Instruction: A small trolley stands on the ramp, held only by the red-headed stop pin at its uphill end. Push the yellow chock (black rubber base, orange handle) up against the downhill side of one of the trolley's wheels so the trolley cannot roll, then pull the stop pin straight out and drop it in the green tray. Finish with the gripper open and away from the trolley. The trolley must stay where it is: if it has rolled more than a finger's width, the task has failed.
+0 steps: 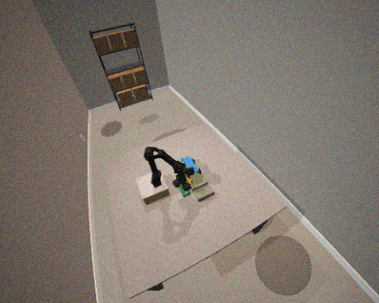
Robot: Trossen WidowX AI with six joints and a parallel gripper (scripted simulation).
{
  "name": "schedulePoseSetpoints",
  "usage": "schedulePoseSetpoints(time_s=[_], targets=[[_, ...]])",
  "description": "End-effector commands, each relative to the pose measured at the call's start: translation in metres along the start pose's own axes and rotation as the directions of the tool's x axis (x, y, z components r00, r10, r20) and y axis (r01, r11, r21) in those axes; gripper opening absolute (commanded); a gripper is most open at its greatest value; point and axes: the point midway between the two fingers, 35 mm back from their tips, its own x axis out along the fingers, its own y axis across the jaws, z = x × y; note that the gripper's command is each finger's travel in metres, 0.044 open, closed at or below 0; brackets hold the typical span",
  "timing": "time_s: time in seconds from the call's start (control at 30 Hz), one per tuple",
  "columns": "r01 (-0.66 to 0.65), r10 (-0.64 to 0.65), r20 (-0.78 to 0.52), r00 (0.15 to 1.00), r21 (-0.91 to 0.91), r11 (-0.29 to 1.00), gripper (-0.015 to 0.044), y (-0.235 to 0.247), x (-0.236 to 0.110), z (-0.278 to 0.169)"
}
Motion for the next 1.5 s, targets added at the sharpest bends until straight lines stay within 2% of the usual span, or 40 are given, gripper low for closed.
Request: schedulePoseSetpoints(time_s=[0.0,1.47], targets=[[-0.002,0.002,0.007,1.000,0.002,1.000,0.0190,-0.002,0.002,0.001],[0.000,0.000,0.007,1.000,0.002,1.000,0.0190,-0.023,0.011,0.000]])
